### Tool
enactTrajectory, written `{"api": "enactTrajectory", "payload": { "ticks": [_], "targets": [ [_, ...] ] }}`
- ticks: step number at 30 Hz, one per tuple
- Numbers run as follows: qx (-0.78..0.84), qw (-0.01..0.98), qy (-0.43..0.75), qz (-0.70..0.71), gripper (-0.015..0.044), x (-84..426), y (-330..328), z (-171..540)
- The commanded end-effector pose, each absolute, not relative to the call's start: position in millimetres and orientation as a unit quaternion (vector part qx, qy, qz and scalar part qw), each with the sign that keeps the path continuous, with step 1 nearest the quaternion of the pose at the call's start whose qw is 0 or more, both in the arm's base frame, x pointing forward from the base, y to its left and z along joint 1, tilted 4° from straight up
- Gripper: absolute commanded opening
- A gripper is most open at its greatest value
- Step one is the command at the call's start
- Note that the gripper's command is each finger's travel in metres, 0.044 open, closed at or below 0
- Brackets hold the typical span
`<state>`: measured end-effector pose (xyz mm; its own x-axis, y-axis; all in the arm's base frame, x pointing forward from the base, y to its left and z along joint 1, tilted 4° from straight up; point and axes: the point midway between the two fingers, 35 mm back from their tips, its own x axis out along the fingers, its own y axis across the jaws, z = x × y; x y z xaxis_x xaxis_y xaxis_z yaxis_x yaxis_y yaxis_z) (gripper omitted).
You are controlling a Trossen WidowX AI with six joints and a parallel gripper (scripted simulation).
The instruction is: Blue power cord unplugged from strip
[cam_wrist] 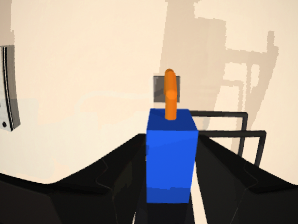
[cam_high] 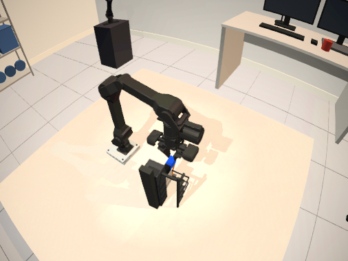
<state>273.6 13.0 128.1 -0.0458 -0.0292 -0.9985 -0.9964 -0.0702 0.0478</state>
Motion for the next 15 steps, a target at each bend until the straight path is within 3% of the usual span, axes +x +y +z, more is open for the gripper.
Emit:
{"api": "enactTrajectory", "payload": {
  "ticks": [1,15],
  "targets": [
    [-0.517,0.461,0.491,0.529,0.0,273,30,128],
    [-0.518,0.46,0.491,0.529,0.0368,273,21,128]
  ]
}}
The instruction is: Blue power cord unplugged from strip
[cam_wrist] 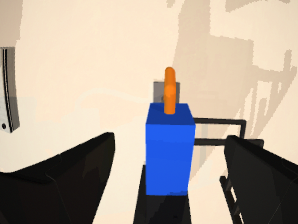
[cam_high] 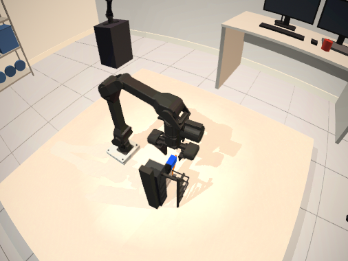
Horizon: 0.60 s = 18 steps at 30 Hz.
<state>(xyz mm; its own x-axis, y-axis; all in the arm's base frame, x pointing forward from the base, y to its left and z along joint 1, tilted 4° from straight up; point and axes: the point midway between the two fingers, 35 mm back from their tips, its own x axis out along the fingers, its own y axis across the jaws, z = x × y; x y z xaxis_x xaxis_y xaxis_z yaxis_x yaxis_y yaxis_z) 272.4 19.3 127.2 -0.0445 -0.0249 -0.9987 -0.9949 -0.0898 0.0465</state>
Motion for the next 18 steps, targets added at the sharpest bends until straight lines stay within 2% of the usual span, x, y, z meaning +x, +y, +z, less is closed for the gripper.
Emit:
{"api": "enactTrajectory", "payload": {
  "ticks": [1,3,8,18],
  "targets": [
    [-0.518,0.46,0.491,0.529,0.0394,273,25,129],
    [-0.517,0.46,0.491,0.529,0.044,272,37,131],
    [-0.516,0.461,0.49,0.53,0.044,268,78,138],
    [-0.516,0.461,0.49,0.53,0.044,267,80,139]
  ]
}}
